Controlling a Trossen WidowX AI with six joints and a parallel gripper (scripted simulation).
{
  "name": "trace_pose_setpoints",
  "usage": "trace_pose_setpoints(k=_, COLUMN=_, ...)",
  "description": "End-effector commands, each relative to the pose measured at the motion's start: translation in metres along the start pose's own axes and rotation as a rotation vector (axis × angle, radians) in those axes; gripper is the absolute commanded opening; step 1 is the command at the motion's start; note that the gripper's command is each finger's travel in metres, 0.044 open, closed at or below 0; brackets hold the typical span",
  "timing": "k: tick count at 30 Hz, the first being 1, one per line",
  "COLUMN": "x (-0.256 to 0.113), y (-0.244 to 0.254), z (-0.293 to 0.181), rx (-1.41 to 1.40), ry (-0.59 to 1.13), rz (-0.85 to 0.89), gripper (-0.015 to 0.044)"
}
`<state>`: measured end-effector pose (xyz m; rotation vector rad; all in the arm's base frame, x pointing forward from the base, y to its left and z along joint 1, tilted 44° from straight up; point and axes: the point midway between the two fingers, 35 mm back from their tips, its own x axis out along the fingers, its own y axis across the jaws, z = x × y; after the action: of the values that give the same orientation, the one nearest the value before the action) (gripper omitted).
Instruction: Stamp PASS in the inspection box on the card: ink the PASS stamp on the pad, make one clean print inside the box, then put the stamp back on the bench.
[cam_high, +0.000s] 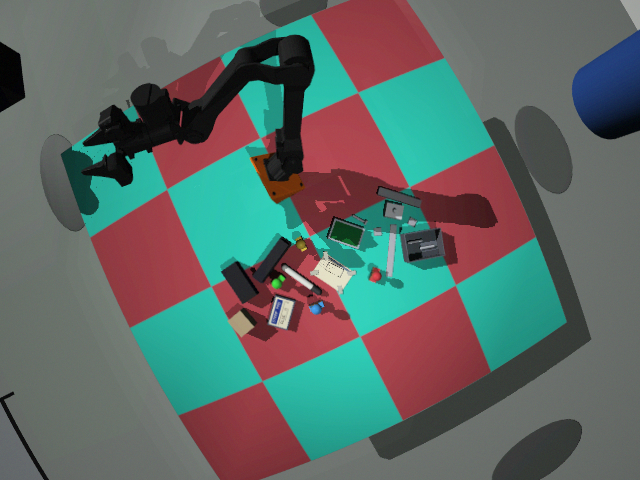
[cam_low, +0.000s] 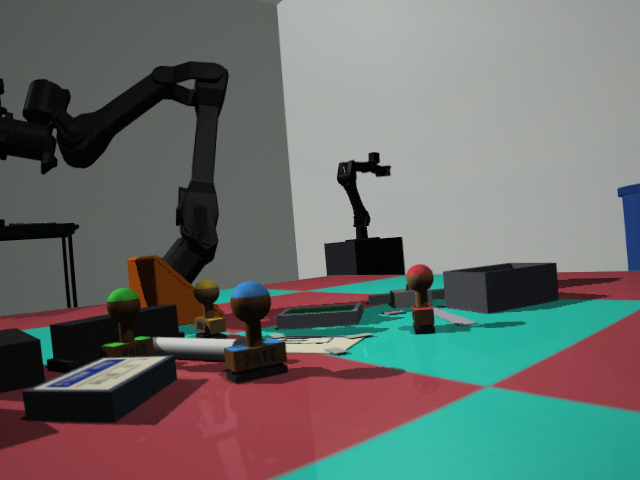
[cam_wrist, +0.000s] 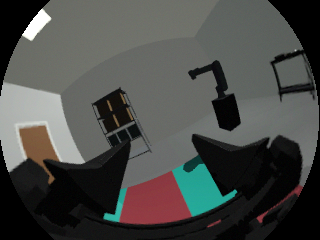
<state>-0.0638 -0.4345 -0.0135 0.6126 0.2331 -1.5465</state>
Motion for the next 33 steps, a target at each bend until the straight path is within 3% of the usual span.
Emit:
trace_pose_setpoints(k=1, x=0.0, y=0.001, z=-0.001, rx=-0.002, ry=0.004, rz=0.002, gripper=0.0374)
trace_pose_setpoints(k=7, x=0.014, y=0.059, z=-0.031, rx=-0.121, ry=0.17, rz=0.119, gripper=0.0221)
trace_pose_setpoints(k=17, x=-0.007, y=0.191, z=-0.132, rx=-0.526, ry=0.621, rz=0.457, gripper=0.0221)
trace_pose_setpoints(k=24, x=-0.062, y=0.255, z=-0.198, rx=-0.828, ry=0.921, rz=0.709, gripper=0.0221)
trace_pose_setpoints(k=33, x=-0.157, y=0.301, z=-0.256, rx=-1.173, ry=1.272, rz=1.011, gripper=0.0221)
